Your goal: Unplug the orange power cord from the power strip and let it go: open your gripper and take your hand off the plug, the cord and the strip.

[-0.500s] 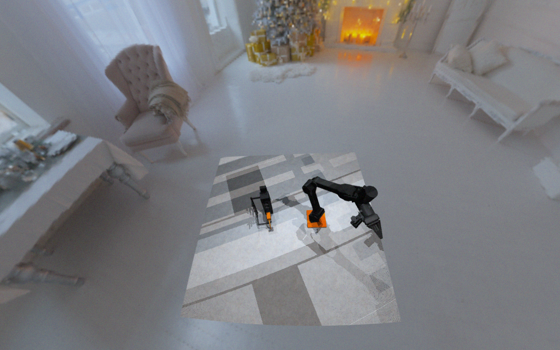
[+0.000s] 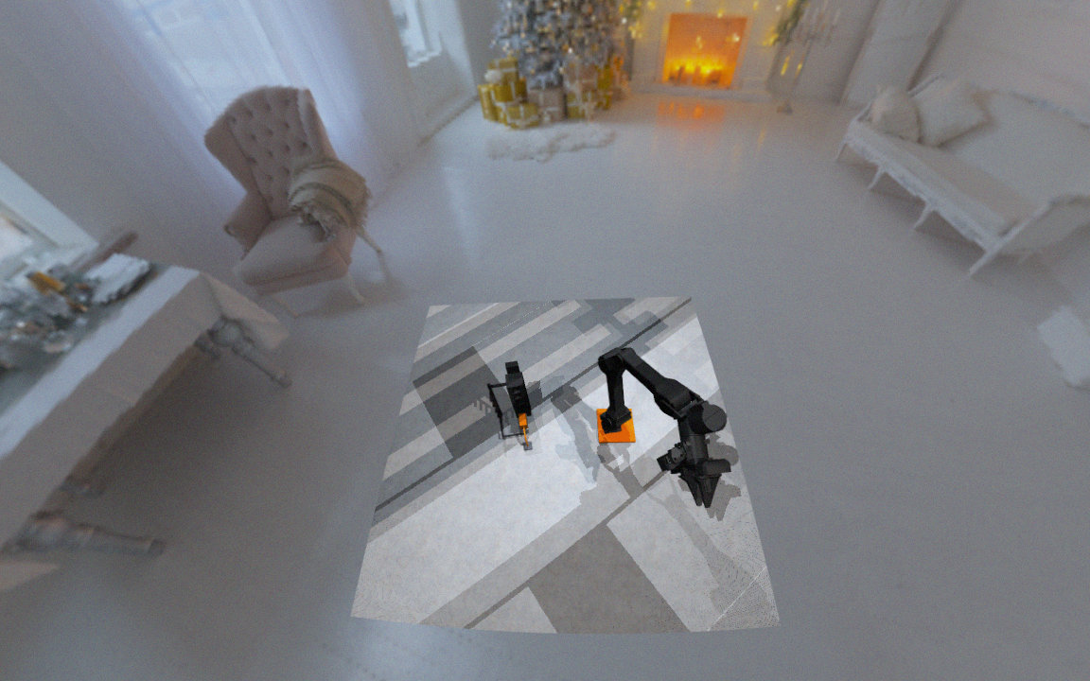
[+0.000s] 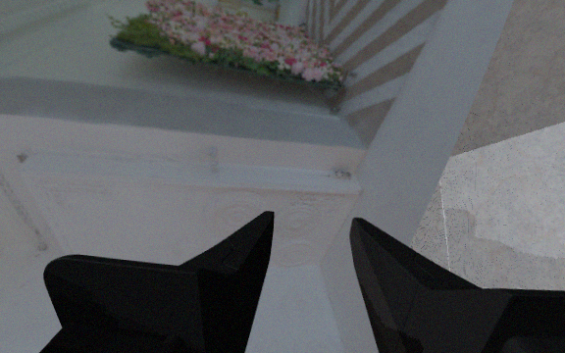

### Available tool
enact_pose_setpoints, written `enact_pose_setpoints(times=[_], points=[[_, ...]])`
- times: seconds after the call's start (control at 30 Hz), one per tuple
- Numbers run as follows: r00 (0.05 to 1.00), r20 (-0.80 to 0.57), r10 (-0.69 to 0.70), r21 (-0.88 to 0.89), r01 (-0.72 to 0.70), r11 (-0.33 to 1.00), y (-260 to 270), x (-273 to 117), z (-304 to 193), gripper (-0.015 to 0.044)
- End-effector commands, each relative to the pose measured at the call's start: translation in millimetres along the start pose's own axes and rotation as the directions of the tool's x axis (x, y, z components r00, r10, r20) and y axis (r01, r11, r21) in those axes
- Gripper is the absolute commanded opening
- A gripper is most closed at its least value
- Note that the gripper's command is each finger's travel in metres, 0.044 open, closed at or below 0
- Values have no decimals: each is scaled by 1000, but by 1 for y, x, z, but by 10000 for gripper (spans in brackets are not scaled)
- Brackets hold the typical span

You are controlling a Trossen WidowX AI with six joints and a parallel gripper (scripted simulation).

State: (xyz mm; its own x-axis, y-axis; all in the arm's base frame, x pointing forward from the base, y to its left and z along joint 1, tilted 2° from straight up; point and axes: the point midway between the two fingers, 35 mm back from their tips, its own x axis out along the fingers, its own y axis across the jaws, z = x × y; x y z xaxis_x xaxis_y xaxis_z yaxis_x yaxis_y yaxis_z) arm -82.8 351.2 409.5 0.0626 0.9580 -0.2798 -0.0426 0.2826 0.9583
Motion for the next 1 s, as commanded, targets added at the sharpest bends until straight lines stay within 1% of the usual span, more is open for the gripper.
enact_pose_setpoints(times=[0.0, 0.17, 0.33, 0.5, 0.6, 0.73, 0.87, 0.97], points=[[980, 146, -132, -269, 168, 948, -29, 33, 60, 160], [928, 268, -259, -451, 358, 818, -60, 51, 120, 160], [851, 355, -385, -586, 524, 618, -94, 56, 177, 160], [760, 410, -504, -669, 626, 400, -129, 49, 230, 160], [700, 428, -572, -707, 654, 271, -150, 41, 260, 160], [616, 433, -658, -751, 650, 114, -180, 24, 297, 160], [532, 417, -737, -796, 605, -13, -210, 1, 330, 160], [472, 391, -790, -832, 549, -83, -233, -19, 351, 160]])
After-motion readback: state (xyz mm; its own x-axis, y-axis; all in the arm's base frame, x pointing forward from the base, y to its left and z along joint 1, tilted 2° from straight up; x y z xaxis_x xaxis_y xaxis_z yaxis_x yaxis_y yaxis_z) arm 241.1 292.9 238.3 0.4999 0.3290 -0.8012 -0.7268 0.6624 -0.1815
